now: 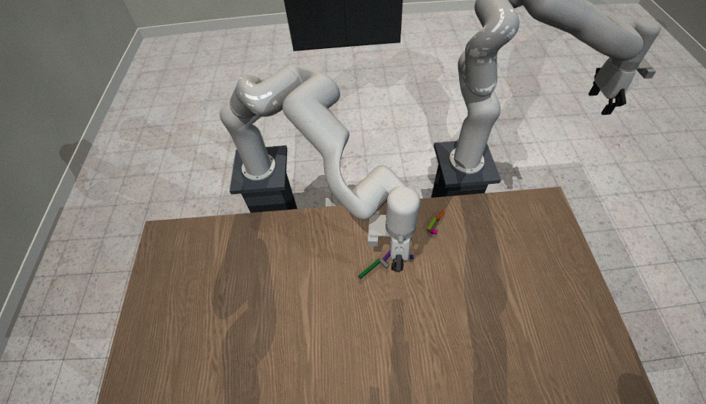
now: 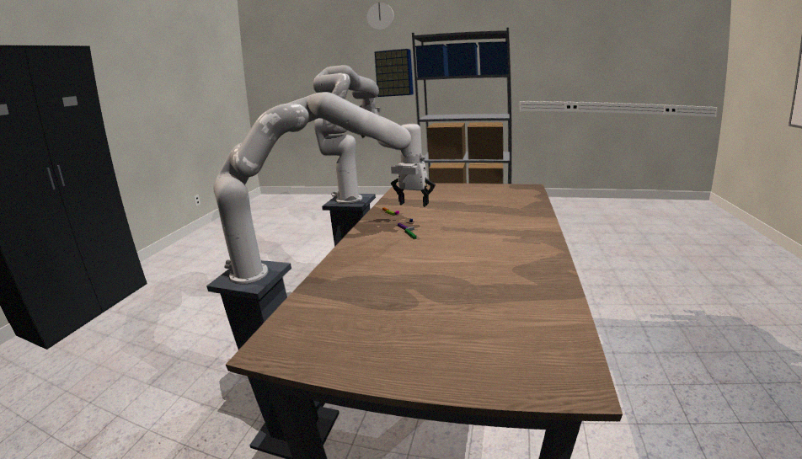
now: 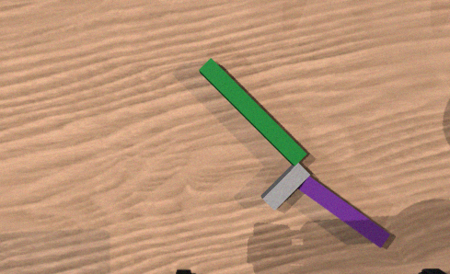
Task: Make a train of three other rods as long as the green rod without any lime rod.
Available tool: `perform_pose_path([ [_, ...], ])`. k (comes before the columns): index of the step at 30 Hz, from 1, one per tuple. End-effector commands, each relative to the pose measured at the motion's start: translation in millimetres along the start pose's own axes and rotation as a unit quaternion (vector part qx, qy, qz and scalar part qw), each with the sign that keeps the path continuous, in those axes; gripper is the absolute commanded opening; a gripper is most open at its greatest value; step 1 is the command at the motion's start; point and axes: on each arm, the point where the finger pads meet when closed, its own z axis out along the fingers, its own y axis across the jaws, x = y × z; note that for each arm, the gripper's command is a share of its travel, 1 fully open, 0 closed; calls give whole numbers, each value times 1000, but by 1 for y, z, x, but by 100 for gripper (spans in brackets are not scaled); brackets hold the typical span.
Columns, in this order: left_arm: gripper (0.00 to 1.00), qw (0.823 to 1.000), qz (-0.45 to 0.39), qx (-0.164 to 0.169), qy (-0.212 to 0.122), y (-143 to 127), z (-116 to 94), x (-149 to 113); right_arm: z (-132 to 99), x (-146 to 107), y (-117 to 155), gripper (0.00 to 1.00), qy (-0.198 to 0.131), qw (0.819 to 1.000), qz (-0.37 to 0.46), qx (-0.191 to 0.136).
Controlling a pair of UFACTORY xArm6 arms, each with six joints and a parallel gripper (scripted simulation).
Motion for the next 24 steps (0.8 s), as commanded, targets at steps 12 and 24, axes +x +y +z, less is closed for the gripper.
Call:
perform_pose_path([
  [12,100,1000,0,0,2,0,-2,1,3,16,-5,100,-3,964,265,6],
  [24,100,1000,0,0,2,0,-2,1,5,23,-6,100,-4,928,372,5],
])
